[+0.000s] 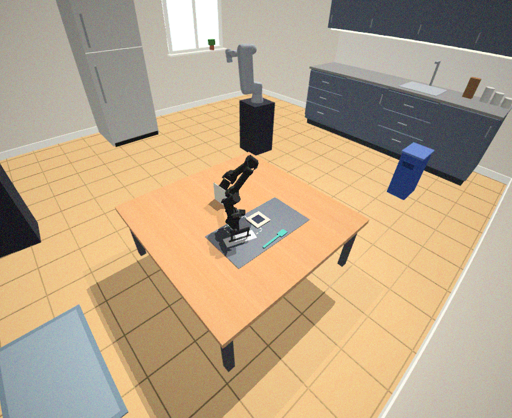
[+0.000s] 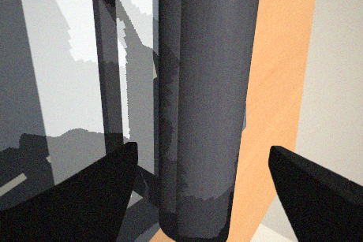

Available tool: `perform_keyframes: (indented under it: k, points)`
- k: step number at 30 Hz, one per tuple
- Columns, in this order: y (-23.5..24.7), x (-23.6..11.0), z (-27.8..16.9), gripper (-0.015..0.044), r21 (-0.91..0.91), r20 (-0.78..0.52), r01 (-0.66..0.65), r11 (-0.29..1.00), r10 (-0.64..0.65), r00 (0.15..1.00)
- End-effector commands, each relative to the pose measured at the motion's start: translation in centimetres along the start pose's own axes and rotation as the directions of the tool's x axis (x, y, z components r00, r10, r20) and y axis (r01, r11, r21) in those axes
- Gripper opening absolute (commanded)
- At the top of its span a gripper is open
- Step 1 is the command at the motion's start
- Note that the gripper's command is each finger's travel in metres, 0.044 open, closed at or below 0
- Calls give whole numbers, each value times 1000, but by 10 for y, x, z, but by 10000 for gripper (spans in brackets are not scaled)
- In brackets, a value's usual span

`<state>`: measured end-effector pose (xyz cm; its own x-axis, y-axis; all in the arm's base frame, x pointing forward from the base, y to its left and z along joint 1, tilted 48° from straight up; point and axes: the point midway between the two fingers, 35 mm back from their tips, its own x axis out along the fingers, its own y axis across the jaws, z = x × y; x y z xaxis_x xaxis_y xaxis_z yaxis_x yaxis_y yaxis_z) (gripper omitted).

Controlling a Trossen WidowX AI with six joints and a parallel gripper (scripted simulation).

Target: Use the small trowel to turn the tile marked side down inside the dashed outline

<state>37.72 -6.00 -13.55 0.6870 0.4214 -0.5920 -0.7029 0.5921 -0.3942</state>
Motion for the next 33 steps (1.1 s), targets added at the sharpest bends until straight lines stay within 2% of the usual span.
perform_keyframes:
  k: [1, 18, 23, 33]
  points:
    - [2, 9, -2, 300, 6, -2, -5, 1000, 5, 1000]
    - [3, 35, -1, 300, 7, 1, -3, 1000, 3, 1000]
    - [3, 35, -1, 169, 7, 1, -3, 1000, 3, 1000]
    - [3, 35, -1, 102, 7, 1, -3, 1000, 3, 1000]
